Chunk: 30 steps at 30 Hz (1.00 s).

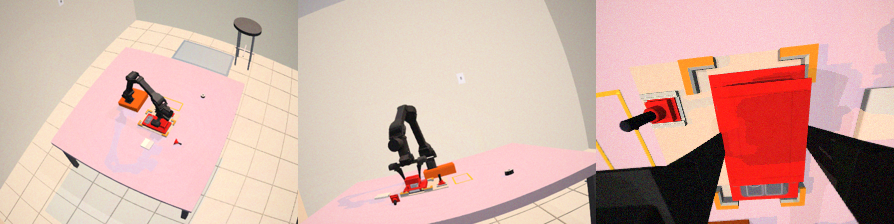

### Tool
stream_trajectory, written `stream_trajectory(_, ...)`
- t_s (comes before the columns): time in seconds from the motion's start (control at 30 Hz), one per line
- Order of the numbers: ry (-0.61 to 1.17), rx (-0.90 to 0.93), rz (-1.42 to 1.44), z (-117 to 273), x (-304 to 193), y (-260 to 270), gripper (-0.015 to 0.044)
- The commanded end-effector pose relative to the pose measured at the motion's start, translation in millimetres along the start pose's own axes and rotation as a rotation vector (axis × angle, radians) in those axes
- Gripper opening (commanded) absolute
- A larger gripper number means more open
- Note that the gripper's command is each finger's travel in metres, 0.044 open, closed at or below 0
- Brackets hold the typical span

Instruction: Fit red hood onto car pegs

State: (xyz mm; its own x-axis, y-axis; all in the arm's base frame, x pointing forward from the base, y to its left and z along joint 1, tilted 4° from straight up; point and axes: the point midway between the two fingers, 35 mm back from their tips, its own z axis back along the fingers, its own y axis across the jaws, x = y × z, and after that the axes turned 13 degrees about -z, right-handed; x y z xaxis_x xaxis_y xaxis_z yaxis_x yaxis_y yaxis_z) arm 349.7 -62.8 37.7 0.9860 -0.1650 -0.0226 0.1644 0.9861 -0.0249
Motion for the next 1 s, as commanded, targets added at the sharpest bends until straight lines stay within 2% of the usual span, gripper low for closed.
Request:
stream_trajectory(0.0,0.003,-0.005,0.004,-1,-1,-1,0.0)
stream_trajectory(0.97,0.003,-0.005,0.004,-12,-1,-1,0.0)
